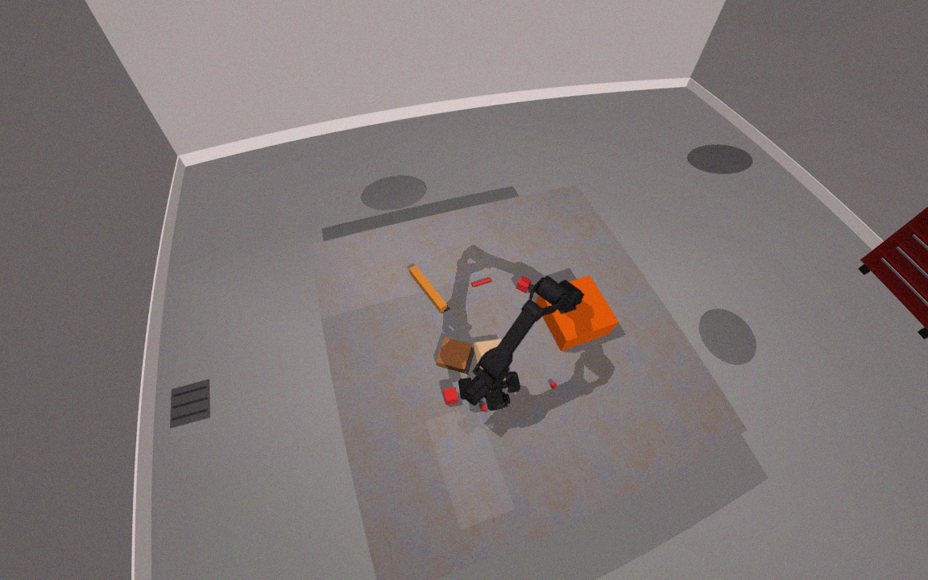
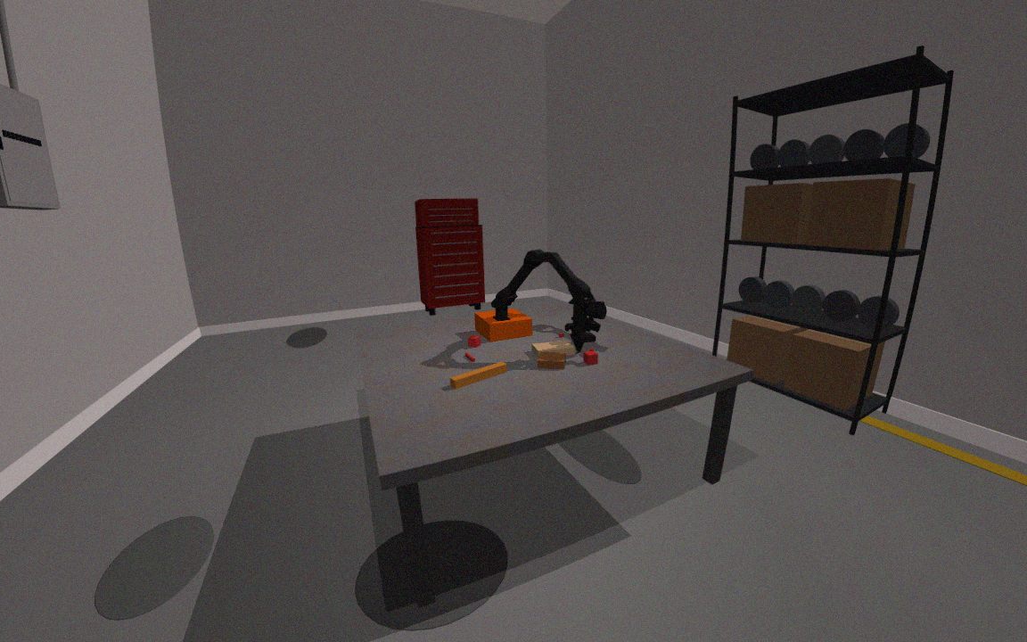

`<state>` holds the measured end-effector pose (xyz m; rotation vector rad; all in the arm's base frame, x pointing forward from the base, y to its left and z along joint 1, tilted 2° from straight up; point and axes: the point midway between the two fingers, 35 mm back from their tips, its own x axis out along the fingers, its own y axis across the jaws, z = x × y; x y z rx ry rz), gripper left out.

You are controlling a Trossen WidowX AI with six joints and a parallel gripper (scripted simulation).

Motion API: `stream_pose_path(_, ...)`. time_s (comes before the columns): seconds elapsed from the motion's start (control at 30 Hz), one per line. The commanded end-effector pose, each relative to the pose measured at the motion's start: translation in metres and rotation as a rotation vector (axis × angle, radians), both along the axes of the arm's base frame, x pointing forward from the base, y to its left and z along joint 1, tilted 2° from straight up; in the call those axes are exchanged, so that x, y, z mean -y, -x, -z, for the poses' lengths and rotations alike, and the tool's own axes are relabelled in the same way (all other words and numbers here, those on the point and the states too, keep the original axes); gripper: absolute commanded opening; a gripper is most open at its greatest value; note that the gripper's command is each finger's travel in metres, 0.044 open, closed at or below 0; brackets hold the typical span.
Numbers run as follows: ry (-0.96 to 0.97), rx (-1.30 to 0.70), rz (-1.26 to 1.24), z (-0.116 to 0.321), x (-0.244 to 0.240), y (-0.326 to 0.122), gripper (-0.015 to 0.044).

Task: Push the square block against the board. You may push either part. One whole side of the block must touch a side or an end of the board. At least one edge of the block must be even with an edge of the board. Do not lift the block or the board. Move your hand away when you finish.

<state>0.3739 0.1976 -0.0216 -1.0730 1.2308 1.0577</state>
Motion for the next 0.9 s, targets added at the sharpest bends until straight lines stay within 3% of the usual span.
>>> stream_pose_path(0.0, -0.001, 0.013, -0.006, -0.003, 0.001, -0.002, 0.0000)
stream_pose_path(0.87, 0.000, 0.013, -0.006, -0.002, 0.019, -0.001, 0.0000)
